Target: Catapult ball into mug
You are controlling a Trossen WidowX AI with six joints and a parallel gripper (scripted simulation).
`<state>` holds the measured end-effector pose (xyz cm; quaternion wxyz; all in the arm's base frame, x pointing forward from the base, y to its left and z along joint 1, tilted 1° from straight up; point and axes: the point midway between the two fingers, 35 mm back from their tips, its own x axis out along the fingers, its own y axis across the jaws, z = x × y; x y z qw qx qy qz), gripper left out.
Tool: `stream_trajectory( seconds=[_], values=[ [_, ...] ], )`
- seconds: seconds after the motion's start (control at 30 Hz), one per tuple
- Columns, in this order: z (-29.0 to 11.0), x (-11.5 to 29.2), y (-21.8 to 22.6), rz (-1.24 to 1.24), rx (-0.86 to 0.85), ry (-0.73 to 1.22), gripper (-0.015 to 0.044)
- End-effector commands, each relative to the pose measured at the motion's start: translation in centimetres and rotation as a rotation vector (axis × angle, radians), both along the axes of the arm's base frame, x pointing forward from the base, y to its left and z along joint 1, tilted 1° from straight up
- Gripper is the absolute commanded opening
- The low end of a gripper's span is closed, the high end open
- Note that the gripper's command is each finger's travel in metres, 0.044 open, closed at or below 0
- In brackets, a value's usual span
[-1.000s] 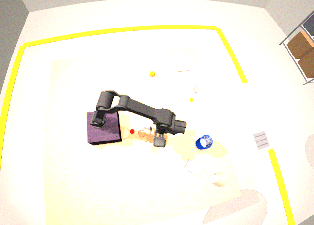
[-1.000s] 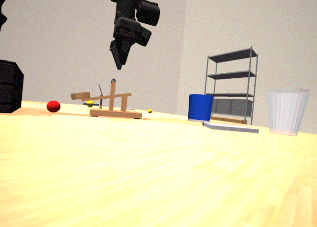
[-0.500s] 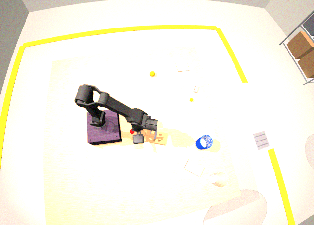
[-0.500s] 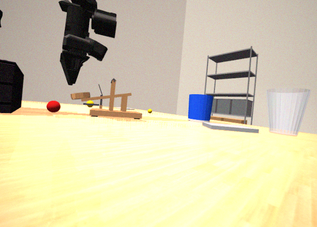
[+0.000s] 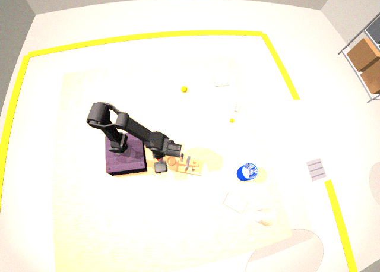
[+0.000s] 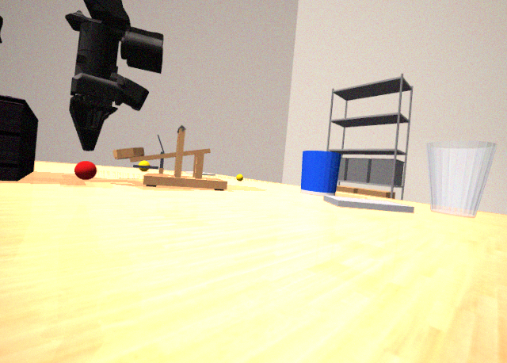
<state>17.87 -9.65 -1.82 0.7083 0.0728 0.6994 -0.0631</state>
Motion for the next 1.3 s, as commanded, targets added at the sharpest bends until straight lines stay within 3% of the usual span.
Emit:
stream_trajectory(
  seconds=[0.0,0.83,1.03,1.27],
  values=[
    [-0.5,-0.1,0.0,0.006,-0.001,0.0,0.03],
    [-4.2,-0.1,0.2,0.006,-0.001,0.001,0.03],
    [-4.2,-0.1,0.2,0.006,-0.001,0.001,0.0143],
    [-4.2,-0.1,0.2,0.006,-0.001,0.001,0.0096]
  ],
)
